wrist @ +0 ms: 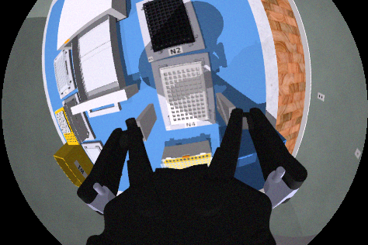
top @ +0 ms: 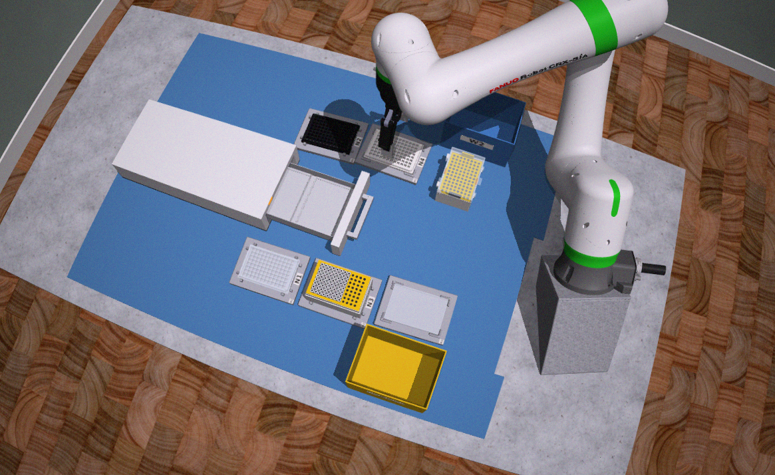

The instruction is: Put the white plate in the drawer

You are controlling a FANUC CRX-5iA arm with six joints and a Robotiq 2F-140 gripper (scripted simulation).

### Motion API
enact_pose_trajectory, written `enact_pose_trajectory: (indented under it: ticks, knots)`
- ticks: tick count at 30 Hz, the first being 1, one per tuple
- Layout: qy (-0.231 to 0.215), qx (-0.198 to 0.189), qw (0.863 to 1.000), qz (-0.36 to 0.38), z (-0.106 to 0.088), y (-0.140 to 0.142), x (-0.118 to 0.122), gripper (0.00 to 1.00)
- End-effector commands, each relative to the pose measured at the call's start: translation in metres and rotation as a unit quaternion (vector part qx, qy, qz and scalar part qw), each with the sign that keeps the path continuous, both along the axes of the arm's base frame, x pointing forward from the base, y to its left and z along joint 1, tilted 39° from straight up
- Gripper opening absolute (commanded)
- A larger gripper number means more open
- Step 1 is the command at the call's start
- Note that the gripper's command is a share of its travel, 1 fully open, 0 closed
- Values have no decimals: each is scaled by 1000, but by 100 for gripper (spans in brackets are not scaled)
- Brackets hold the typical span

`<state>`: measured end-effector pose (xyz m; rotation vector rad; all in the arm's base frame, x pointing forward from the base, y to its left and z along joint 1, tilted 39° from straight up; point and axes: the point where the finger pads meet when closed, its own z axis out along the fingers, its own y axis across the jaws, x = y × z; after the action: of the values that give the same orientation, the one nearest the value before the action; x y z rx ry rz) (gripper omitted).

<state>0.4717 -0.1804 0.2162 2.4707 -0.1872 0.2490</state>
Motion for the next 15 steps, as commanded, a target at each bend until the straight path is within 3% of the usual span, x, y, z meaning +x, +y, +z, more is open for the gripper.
enact_pose_trajectory:
  ticks: [1,15]
  knots:
    - [0,0,1000,0,-4,-3,1,66]
    - [0,0,1000,0,-16,-13,3,66]
